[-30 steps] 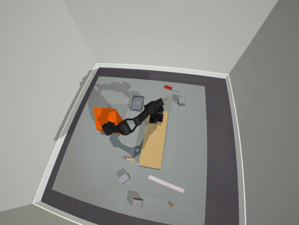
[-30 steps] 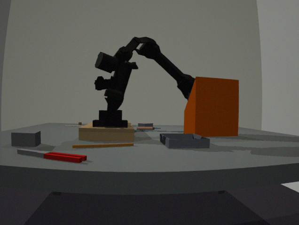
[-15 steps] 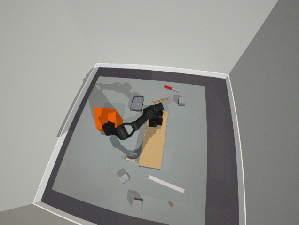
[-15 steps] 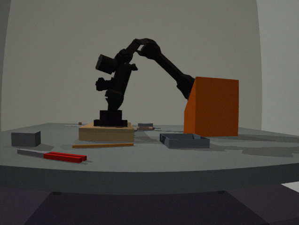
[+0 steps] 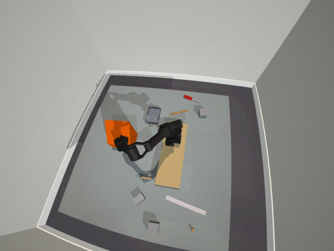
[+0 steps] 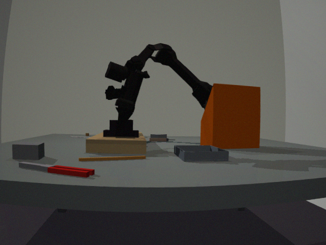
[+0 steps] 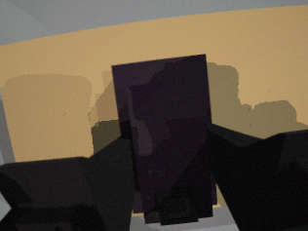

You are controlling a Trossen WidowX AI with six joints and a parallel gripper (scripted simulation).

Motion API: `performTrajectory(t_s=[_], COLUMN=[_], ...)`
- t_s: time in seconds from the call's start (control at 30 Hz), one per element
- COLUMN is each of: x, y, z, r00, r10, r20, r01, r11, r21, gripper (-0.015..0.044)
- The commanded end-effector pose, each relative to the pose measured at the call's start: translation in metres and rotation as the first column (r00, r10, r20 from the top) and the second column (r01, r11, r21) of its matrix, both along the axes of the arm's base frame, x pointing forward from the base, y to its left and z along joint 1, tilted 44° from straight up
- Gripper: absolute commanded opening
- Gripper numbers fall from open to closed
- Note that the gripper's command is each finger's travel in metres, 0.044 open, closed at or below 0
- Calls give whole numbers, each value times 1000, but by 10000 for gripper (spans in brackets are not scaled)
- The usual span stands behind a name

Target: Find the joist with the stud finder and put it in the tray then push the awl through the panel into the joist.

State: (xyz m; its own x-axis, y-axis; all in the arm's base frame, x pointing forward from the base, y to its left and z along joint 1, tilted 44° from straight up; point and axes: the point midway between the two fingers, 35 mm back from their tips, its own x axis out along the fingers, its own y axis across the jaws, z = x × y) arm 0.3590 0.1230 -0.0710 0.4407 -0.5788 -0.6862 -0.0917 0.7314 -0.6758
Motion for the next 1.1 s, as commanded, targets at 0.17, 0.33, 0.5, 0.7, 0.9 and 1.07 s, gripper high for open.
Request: performTrajectory(t_s=[0.17, 0.33, 0.5, 0.7, 0.9, 1.07], x=[2, 3, 4, 5, 6, 7], y=[-16, -24, -32, -42, -52, -60], z=[14, 21, 29, 38, 47, 54], r00=[1000, 1000, 1000, 1000, 1000, 1000], r10=[0, 0, 0, 0, 0, 0], r20=[0, 0, 0, 0, 0, 0], r01=[0, 0, 0, 0, 0, 0], r11=[1000, 1000, 1000, 1000, 1000, 1000], r21=[-8, -8, -9, -10, -10, -11], gripper=[0, 0, 0, 0, 0, 0])
